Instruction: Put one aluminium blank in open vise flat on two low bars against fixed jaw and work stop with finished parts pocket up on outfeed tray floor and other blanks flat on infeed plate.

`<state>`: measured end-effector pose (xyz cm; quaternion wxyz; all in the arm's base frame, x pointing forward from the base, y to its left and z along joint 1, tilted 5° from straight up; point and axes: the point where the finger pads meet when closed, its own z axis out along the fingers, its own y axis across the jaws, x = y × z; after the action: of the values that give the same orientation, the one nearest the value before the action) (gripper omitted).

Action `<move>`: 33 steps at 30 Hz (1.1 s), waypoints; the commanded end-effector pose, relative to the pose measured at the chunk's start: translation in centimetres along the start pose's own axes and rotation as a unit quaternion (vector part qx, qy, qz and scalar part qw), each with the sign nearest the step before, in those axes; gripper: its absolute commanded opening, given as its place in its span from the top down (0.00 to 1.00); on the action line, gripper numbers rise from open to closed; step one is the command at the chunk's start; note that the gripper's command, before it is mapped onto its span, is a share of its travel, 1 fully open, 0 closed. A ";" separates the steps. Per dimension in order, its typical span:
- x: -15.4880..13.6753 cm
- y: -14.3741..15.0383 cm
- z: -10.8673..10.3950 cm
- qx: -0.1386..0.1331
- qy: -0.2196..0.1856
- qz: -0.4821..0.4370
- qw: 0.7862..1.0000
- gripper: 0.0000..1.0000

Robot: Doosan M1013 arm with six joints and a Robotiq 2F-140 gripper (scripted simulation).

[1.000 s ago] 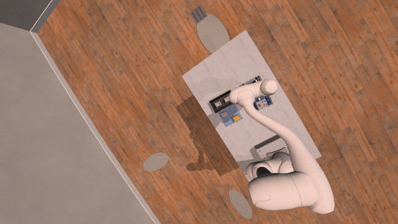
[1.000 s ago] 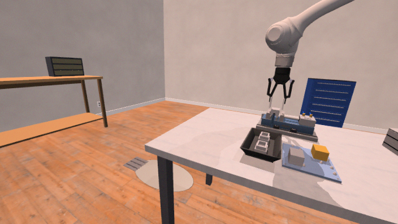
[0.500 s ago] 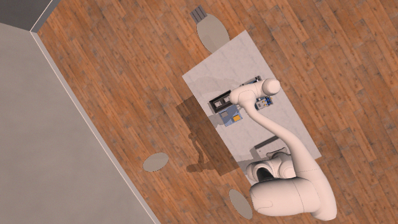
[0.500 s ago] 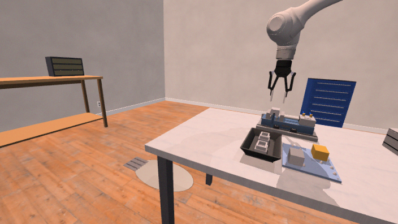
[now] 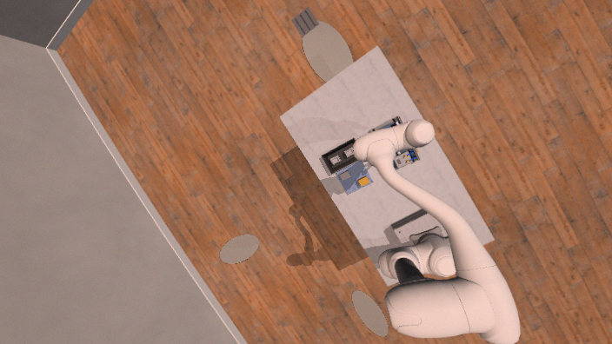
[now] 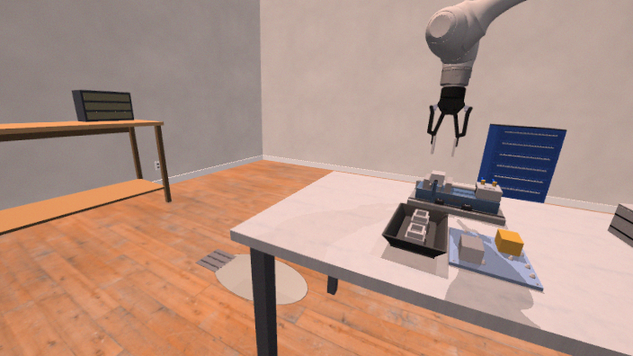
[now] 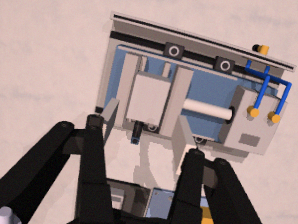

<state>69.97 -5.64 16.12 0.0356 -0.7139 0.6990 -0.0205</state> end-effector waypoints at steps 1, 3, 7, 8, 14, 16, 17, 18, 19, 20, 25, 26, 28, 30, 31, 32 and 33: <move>0.0 0.0 -0.1 0.000 0.000 0.000 1.000 0.60; 0.0 0.0 -0.2 0.000 0.000 0.000 1.000 0.60; 0.0 0.0 -0.2 0.000 0.000 0.000 1.000 1.00; 0.0 0.0 -0.2 0.000 0.000 0.000 1.000 1.00; 0.0 0.0 -0.2 0.000 0.000 0.000 1.000 1.00; 0.0 0.0 -0.2 0.000 0.000 0.000 1.000 1.00; 0.0 0.0 -0.2 0.000 0.000 0.000 1.000 1.00; 0.0 0.0 -0.2 0.000 0.000 0.000 1.000 1.00; 0.0 0.0 -0.2 0.000 0.000 0.000 1.000 1.00; 0.0 0.0 -0.2 0.000 0.000 0.000 1.000 1.00; 0.0 0.0 -0.2 0.000 0.000 0.000 1.000 1.00; 0.0 0.0 -0.2 0.000 0.000 0.000 1.000 1.00; 0.0 0.0 -0.2 0.000 0.000 0.000 1.000 1.00; 0.0 0.0 -0.2 0.000 0.000 0.000 1.000 1.00; 0.0 0.0 -0.2 0.000 0.000 0.000 1.000 1.00; 0.0 0.0 -0.2 0.000 0.000 0.000 1.000 1.00; 0.0 0.0 -0.2 0.000 0.000 0.000 1.000 1.00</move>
<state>69.95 -5.64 16.26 0.0356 -0.7139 0.6990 -0.0206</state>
